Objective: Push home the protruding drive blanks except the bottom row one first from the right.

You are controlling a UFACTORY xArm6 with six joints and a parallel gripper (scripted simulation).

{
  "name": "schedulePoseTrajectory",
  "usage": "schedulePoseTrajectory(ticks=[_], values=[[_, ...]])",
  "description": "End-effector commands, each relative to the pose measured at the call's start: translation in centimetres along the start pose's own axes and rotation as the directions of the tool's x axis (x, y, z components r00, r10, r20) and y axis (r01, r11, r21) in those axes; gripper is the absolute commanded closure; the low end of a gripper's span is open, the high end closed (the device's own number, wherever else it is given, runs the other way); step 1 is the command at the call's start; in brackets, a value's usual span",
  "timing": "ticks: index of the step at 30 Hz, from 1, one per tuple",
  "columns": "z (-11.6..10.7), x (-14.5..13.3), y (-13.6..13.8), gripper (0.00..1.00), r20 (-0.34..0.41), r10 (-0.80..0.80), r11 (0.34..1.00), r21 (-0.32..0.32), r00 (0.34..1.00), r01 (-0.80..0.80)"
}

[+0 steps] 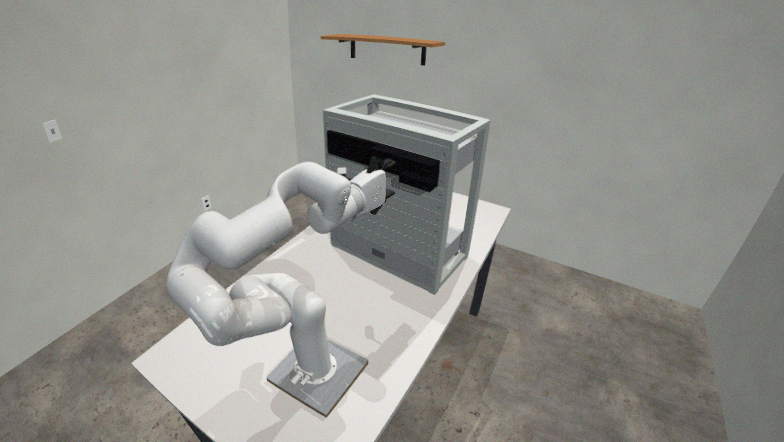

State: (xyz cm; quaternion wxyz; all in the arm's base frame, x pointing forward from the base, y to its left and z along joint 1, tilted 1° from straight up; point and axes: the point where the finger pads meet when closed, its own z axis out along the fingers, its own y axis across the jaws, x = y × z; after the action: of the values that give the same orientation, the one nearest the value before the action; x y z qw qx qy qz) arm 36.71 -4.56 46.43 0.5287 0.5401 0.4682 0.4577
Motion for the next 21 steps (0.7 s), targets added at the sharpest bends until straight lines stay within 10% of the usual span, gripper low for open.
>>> schedulePoseTrajectory(ticks=[1, 21], values=[[1.71, -0.39, 0.29, 0.0, -0.009, 0.001, 1.0, -0.002, 1.0, -0.001], [2.21, -0.48, 0.32, 0.0, -0.009, 0.001, 1.0, -0.002, 1.0, -0.001]])
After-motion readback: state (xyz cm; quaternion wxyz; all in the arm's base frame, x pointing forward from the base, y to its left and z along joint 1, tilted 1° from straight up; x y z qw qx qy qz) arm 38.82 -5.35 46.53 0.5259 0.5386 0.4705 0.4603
